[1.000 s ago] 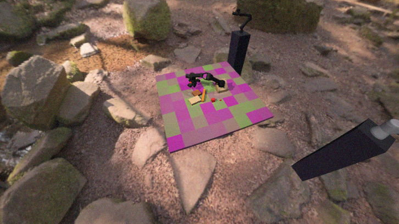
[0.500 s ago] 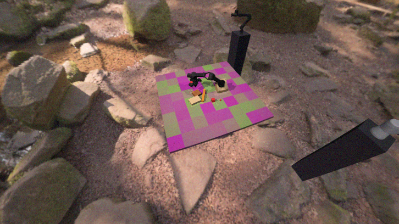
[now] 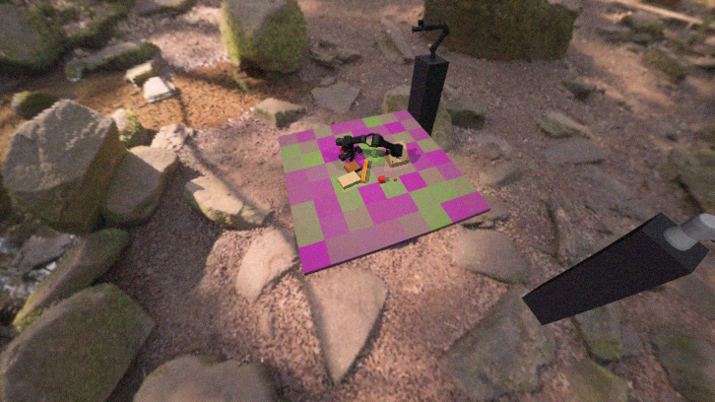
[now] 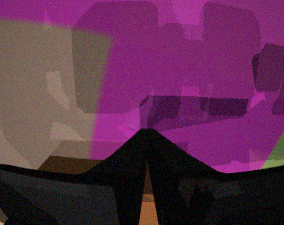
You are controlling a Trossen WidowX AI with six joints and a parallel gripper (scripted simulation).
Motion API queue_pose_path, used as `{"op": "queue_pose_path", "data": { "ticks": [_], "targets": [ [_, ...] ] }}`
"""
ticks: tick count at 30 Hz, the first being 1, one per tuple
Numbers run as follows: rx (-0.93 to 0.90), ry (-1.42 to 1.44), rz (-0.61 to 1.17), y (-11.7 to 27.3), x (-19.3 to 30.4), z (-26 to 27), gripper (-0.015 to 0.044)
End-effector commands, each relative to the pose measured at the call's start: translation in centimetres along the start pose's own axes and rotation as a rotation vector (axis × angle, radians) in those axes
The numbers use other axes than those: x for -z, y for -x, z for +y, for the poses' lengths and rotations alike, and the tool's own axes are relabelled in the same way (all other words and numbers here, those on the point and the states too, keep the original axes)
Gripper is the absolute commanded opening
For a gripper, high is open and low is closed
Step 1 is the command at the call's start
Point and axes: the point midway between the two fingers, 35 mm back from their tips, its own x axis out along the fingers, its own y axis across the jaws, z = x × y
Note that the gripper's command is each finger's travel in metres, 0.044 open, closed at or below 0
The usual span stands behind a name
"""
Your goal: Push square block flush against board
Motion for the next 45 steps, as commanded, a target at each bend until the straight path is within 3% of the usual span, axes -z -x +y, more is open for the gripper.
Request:
{"op": "queue_pose_path", "data": {
  "ticks": [1,27,45],
  "targets": [
    [-0.001,-0.008,0.004,-0.1,0.4,0.0,0.0000],
    [0.000,-0.009,0.004,-0.1,3.2,0.3,0.0000],
    [-0.001,-0.009,0.002,0.0,0.6,0.4,0.0000]
  ]
}}
